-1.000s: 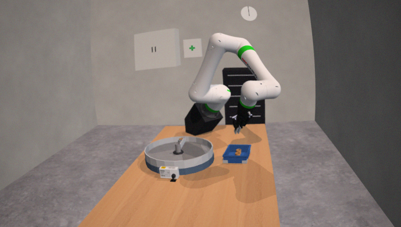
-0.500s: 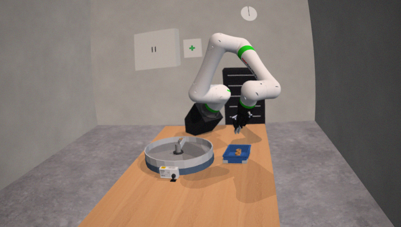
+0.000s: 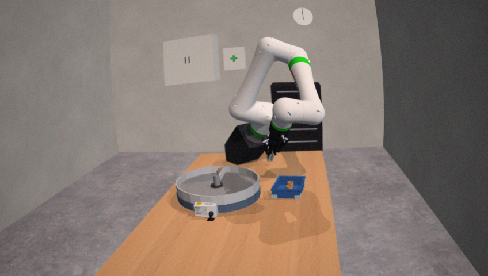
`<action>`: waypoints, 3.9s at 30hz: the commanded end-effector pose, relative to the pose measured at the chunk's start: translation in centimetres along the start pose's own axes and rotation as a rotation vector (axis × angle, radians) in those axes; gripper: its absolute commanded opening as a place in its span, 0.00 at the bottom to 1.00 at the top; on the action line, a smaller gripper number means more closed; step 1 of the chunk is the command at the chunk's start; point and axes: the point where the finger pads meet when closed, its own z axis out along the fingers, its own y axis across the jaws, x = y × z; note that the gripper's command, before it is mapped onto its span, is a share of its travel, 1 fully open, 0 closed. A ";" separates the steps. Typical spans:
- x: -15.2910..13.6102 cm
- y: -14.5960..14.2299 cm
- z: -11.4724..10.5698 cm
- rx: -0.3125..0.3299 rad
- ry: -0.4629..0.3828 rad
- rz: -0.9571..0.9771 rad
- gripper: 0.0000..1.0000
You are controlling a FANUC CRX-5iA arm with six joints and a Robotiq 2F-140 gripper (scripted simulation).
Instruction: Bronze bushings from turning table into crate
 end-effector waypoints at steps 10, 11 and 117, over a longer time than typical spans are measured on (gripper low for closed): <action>6.6 -13.6 5.7 -0.012 -0.008 -0.008 0.06; 7.1 -14.5 6.1 -0.012 -0.008 -0.008 0.06; 7.8 -25.0 14.4 -0.012 -0.008 -0.008 0.06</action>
